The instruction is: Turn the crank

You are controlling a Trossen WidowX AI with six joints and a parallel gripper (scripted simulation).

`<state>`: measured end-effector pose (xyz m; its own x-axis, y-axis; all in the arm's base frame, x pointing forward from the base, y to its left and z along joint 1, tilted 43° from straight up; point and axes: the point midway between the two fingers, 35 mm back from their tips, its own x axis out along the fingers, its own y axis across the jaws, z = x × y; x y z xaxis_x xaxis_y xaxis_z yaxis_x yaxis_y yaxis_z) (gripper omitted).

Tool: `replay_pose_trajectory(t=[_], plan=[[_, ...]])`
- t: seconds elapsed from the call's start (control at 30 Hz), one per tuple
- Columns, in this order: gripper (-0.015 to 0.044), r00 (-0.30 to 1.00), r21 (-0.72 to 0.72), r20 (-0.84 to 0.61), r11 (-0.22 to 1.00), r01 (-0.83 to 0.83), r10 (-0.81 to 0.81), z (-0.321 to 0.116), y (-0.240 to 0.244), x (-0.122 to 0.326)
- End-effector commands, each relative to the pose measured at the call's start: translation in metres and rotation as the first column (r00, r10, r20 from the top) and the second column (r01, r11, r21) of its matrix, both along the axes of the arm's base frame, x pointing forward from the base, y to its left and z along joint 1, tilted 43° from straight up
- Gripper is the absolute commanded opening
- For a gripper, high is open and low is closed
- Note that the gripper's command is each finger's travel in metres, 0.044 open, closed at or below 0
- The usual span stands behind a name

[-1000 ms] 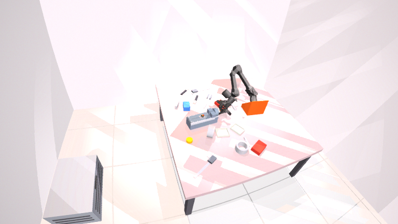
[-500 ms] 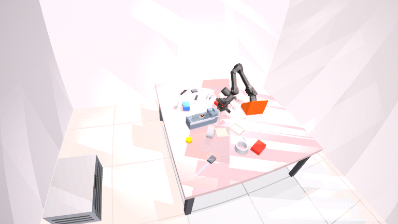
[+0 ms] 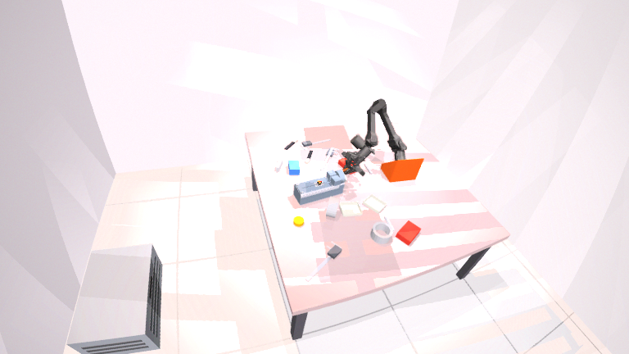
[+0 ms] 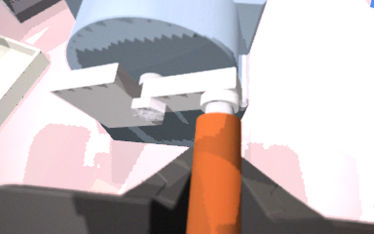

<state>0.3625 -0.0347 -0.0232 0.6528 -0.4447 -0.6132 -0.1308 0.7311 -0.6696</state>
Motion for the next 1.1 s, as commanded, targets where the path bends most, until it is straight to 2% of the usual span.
replay_pose_trajectory(t=[0.0,1.07], plan=[[0.0000,1.000,0.002,0.006,1.000,-0.009,0.009,0.004,0.009,0.000],[0.0000,1.000,0.004,0.006,1.000,-0.009,0.009,-0.005,0.036,-0.003]])
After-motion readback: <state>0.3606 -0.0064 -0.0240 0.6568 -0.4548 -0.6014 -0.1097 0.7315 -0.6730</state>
